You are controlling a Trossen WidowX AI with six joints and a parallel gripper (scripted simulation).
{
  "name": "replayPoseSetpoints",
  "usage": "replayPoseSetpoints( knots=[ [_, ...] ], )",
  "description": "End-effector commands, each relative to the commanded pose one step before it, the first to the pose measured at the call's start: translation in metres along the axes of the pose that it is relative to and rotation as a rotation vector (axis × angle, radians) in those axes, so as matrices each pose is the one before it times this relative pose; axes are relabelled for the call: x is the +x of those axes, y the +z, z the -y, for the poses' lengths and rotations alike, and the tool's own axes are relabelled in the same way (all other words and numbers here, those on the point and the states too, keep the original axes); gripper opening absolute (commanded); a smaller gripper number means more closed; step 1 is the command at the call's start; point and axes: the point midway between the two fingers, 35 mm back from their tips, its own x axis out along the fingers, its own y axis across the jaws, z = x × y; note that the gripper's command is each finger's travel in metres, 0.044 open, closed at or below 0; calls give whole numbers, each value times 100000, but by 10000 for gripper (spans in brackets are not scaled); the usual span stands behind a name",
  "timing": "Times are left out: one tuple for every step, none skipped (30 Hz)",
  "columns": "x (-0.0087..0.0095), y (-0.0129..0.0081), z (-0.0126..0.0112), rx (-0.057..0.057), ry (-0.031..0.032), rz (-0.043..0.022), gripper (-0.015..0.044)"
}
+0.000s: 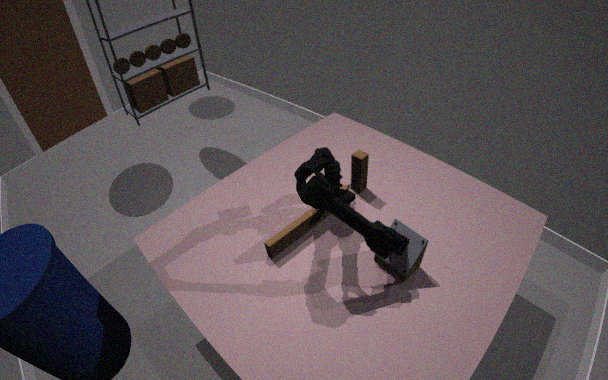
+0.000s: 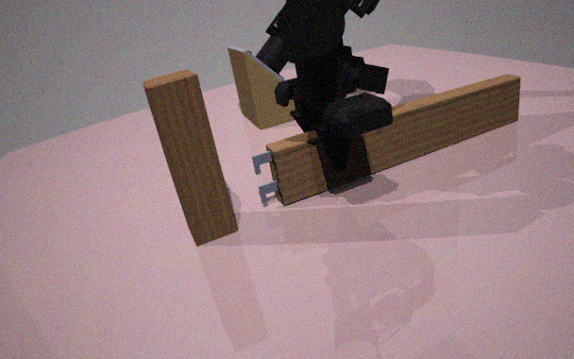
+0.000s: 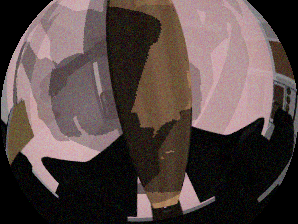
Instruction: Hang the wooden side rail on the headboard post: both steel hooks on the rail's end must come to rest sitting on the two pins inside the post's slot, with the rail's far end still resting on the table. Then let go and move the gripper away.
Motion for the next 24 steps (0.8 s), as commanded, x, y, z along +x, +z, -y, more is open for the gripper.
replayPoseSetpoints(
  knots=[
    [-365,-76,131,-604,-698,-62,0],
    [-17,0,0,0,0,-1,0],
    [-17,0,0,0,0,-1,0],
    [-17,0,0,0,0,-1,0],
    [-17,0,0,0,0,-1,0],
    [-17,0,0,0,0,-1,0],
    [-17,0,0,0,0,-1,0],
    [-17,0,0,0,0,-1,0],
    [-17,0,0,0,0,-1,0],
    [-17,0,0,0,0,-1,0],
    [-17,0,0,0,0,-1,0],
    [-17,0,0,0,0,-1,0],
    [-17,0,0,0,0,-1,0],
    [-17,0,0,0,0,-1,0],
    [-17,0,0,0,0,-1,0],
    [-17,0,0,0,0,-1,0],
    [-17,0,0,0,0,-1,0],
    [-17,0,0,0,0,-1,0],
    [-17,0,0,0,0,-1,0],
    [-17,0,0,0,0,-1,0],
    [-17,0,0,0,0,-1,0],
    [-17,0,0,0,0,-1,0],
    [-17,0,0,0,0,-1,0],
    [-17,0,0,0,0,-1,0]
  ],
)
